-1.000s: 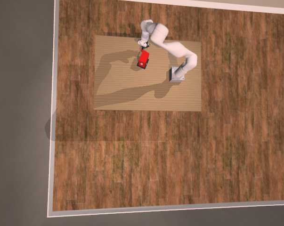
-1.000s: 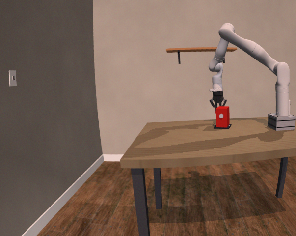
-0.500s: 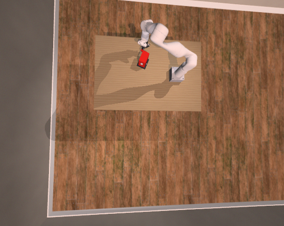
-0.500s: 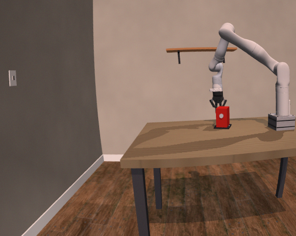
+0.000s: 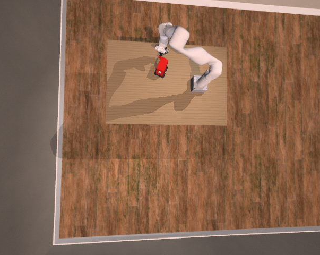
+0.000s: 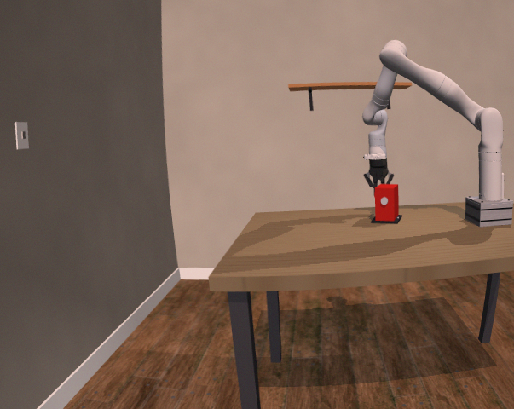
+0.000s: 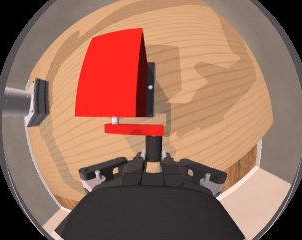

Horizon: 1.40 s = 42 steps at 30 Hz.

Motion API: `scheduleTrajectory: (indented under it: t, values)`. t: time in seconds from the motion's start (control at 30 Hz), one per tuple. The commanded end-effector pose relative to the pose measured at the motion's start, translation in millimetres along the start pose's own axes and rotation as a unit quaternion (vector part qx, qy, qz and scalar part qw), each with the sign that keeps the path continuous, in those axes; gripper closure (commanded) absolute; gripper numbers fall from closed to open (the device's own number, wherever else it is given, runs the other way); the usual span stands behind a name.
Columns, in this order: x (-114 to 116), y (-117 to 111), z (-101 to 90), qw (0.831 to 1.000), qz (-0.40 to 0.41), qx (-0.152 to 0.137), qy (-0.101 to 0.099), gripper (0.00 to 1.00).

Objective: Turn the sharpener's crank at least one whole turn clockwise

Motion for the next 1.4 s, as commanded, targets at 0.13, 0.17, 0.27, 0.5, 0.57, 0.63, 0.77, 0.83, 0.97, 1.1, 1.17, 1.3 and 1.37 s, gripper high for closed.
scheduleTrajectory:
  t: [0.13,0.17,0.27,0.5,0.57,0.63,0.77,0.83,0.97,1.1,1.17,1.3,1.37]
  values:
    - [-0.2,0.2,6.5,1.0,0.0,0.0,0.0,1.0]
    - [-0.4,0.2,8.2,1.0,0.0,0.0,0.0,1.0]
    - [-1.4,0.4,14.1,1.0,0.0,0.0,0.0,1.0]
    - [-7.2,1.6,29.0,1.0,0.0,0.0,0.0,1.0]
    - [-9.8,2.1,33.0,1.0,0.0,0.0,0.0,1.0]
    - [-12.7,2.6,36.8,1.0,0.0,0.0,0.0,1.0]
    - [-15.9,3.2,40.3,1.0,0.0,0.0,0.0,1.0]
    - [-19.2,3.9,43.4,1.0,0.0,0.0,0.0,1.0]
    - [-25.8,5.1,48.1,1.0,0.0,0.0,0.0,1.0]
    - [-31.8,6.3,51.3,1.0,0.0,0.0,0.0,1.0]
    - [-34.3,6.8,52.4,1.0,0.0,0.0,0.0,1.0]
    - [-36.6,7.2,53.2,1.0,0.0,0.0,0.0,1.0]
    - [-38.5,7.6,53.8,1.0,0.0,0.0,0.0,1.0]
Point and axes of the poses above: the point where the finger pads meet when closed, its own z axis out along the fingers, its own x axis across the jaws, y = z × x, the point moved 7 cm from there along -z, back along the fingers, and after that the axes turned 11 degrees about z, right-handed, at the moved point
